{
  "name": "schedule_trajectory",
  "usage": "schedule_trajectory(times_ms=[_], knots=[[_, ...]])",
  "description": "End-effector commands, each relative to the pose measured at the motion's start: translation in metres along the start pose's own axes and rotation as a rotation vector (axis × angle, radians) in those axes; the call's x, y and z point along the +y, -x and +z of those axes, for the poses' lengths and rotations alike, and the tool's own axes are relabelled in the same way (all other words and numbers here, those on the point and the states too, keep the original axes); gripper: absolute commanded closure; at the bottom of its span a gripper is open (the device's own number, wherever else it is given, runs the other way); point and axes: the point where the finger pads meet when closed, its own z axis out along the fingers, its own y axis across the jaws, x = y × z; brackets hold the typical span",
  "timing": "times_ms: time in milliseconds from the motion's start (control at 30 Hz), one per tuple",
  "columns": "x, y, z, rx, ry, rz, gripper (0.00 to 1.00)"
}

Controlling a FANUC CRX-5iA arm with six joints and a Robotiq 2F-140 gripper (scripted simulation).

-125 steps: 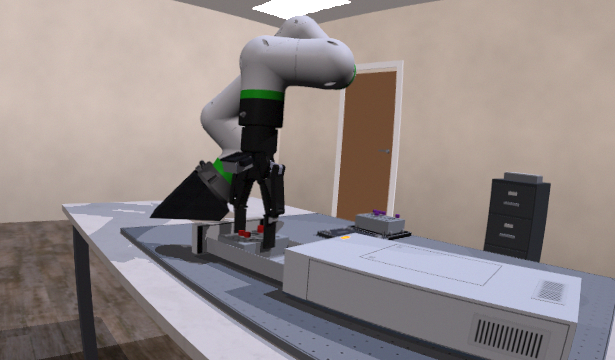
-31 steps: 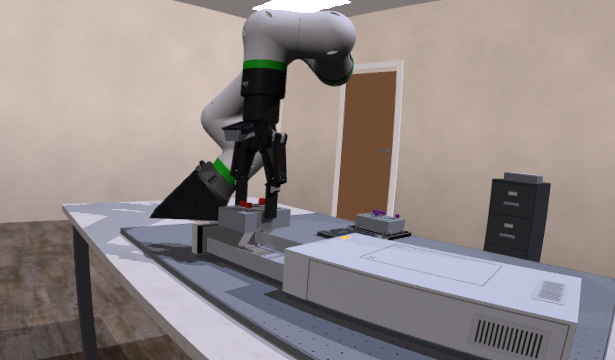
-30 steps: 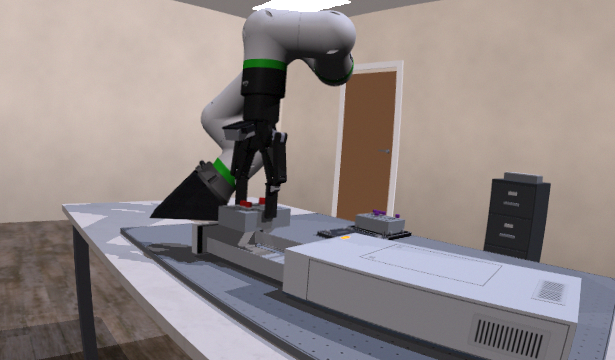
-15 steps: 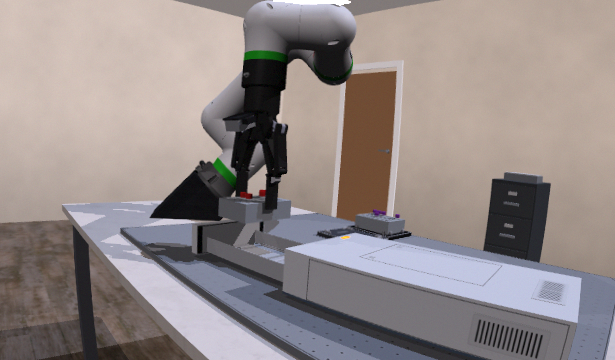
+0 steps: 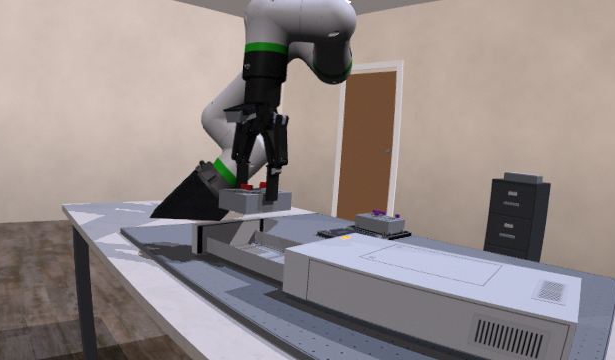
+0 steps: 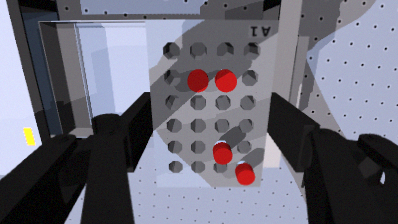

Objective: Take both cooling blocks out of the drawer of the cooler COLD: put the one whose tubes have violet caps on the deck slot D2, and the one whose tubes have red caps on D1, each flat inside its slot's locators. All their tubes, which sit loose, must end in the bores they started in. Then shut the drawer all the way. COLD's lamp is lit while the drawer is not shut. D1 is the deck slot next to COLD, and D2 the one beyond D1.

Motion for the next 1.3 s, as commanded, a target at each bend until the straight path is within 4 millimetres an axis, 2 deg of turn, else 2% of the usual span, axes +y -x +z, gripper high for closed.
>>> schedule_trajectory(times_ms=[0,233,800,933,1267], knots=[[0.000,0.000,-0.004,0.002,-0.001,0.000,0.90],[0.000,0.000,-0.013,0.002,-0.001,0.000,0.90],[0.000,0.000,-0.013,0.002,-0.001,0.000,0.90],[0.000,0.005,-0.013,0.002,-0.001,-0.054,0.90],[-0.002,0.032,-0.013,0.002,0.000,-0.320,0.90]])
